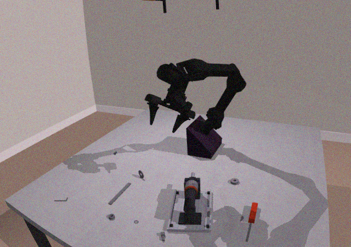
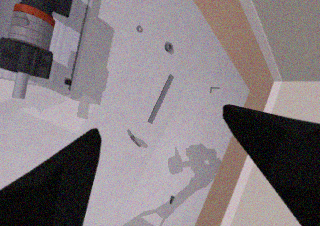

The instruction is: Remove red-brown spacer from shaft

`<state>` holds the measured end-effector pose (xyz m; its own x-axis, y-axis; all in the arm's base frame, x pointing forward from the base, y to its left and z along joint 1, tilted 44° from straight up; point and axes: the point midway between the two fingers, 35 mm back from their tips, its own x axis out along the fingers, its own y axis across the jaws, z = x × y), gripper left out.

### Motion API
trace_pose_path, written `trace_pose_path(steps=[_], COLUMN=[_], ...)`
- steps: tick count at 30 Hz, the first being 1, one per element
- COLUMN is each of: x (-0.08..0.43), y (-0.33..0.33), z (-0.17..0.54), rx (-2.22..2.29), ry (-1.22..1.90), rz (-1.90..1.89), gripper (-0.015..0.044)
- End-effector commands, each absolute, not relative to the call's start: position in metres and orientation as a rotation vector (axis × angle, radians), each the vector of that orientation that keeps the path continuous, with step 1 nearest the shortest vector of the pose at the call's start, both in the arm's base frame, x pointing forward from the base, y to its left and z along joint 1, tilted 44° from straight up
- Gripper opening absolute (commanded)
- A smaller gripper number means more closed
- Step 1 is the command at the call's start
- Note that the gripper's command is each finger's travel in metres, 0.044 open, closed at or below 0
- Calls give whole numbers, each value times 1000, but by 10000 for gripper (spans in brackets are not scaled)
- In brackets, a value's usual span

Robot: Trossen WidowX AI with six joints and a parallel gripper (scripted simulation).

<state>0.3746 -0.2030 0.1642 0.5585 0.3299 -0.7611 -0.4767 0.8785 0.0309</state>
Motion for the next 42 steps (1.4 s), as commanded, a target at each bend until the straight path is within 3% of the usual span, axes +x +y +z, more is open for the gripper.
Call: trace_pose_path(steps=[1,9,42], x=[388,387,381], y=[-144,-19,-17], z=[140,100,97], rx=[25,408,415], ry=[950,1266,1275], rz=[573,697,698], gripper=[440,440,440])
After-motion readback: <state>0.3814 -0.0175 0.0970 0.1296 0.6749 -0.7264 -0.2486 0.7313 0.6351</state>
